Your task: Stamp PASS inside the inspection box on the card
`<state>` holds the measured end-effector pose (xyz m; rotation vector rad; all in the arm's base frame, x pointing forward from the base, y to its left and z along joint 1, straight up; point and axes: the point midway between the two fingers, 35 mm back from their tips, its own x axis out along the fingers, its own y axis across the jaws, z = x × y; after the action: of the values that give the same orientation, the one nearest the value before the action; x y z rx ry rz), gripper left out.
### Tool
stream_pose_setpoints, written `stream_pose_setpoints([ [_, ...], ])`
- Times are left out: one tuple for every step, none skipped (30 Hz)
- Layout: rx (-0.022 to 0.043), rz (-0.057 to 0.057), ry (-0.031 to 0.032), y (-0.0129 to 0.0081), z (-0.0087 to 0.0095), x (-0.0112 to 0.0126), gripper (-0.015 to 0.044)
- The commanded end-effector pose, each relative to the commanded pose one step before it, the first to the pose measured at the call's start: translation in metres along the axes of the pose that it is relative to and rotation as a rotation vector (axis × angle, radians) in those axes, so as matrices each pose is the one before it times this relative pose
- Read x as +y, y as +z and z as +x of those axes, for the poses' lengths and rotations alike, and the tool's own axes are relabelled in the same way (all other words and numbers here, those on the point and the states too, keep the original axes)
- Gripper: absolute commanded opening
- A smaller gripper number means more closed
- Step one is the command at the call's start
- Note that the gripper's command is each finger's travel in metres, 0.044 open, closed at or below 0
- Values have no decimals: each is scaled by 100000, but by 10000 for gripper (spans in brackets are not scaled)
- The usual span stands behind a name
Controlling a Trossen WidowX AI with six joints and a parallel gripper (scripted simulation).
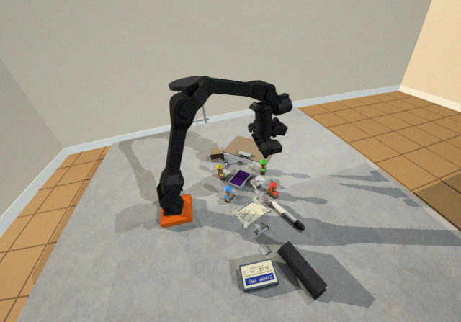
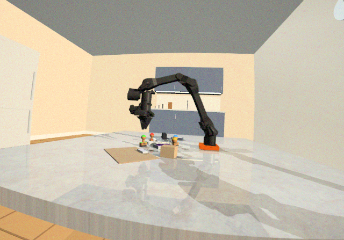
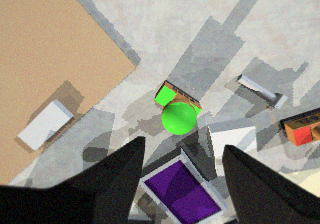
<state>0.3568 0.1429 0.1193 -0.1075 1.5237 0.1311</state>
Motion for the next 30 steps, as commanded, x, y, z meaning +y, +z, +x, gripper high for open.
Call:
stream_pose_setpoints([
  [777, 892, -632, 2, 311, -40, 214],
  [-1, 0, 1, 15, 130, 6, 214],
  [-2, 0, 1, 17, 151, 7, 214],
  [-2, 0, 1, 17, 161, 7, 214],
  [-2, 0, 1, 17, 163, 7, 214],
  [-2, 0, 1, 16, 163, 7, 214],
  [-1, 0, 1, 15, 163, 7, 214],
  [-1, 0, 1, 14, 163, 7, 214],
  [-1, 0, 1, 13, 163, 7, 214],
  [-1, 0, 1, 13, 163, 7, 214],
  [-1, 0, 1, 12, 163, 7, 214],
  [-1, 0, 1, 11, 163, 7, 214],
  [-1, 0, 1, 10, 163, 7, 214],
  [-1, 0, 1, 10, 163, 7, 214],
  [-1, 0, 1, 9, 163, 7, 214],
  [-1, 0, 1, 8, 163, 7, 214],
  [0, 0, 1, 7, 163, 6, 214],
  [0, 0, 1, 6, 162, 6, 214],
  [0, 0, 1, 5, 162, 6, 214],
  [0, 0, 0, 4, 162, 6, 214],
  [0, 0, 0, 4, 162, 5, 214],
  [0, 0, 0, 3, 162, 5, 214],
  [0, 0, 0, 2, 162, 5, 214],
  [0, 0, 0, 1, 162, 5, 214],
  [0, 0, 0, 0, 162, 5, 214],
  [0, 0, 0, -1, 162, 4, 214],
  [0, 0, 0, -2, 162, 4, 214],
  [1, 0, 0, -2, 162, 4, 214],
  [1, 0, 0, -3, 161, 4, 214],
  [1, 0, 0, -4, 161, 4, 214],
])
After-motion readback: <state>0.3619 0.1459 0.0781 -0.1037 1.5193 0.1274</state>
